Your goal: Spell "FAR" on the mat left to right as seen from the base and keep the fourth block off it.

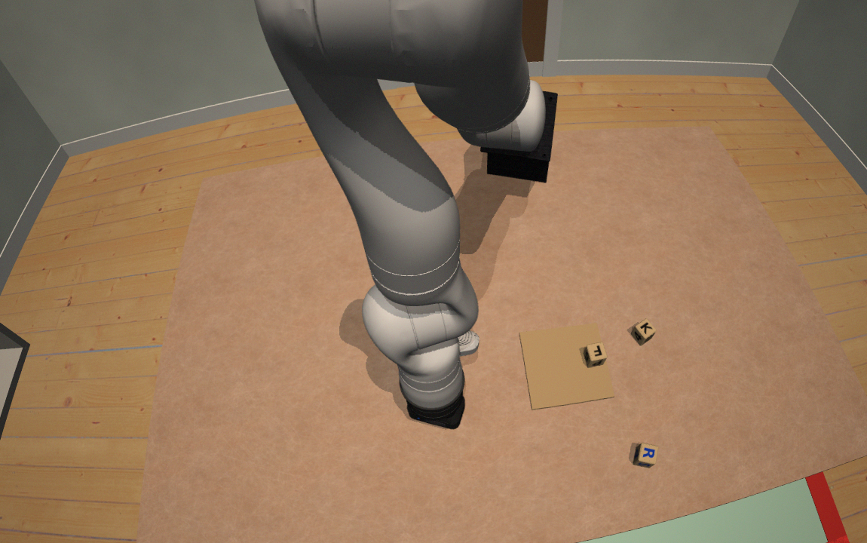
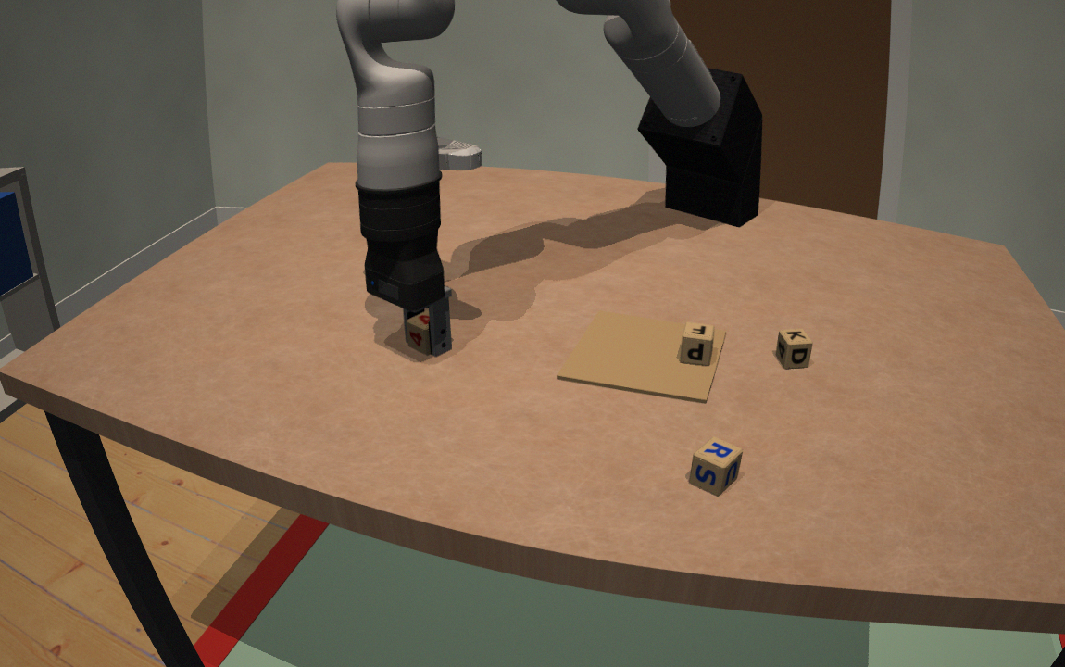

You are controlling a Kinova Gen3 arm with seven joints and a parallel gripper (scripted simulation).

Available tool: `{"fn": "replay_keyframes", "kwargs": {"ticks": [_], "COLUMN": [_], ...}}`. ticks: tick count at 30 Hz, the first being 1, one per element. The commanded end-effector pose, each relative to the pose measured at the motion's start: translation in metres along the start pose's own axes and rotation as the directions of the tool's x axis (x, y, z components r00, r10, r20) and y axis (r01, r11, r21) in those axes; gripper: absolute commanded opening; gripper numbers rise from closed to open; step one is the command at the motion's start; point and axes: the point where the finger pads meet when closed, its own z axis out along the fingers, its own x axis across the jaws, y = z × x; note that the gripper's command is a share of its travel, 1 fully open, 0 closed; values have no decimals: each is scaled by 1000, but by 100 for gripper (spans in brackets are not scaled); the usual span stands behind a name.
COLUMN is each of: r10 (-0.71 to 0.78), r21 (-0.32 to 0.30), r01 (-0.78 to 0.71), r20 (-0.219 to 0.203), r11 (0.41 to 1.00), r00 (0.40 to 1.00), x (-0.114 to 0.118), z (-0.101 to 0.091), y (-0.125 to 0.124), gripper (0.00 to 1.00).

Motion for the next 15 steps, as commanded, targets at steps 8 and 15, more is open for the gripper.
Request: {"fn": "replay_keyframes", "kwargs": {"ticks": [8,15], "r10": [0,0], "r21": [-1,-1], "r01": [0,0], "r20": [0,0], "r11": [1000,1000], "r00": [1000,1000], "x": [0,0], "z": [-1,-14], "y": [0,0], "gripper": [57,57]}}
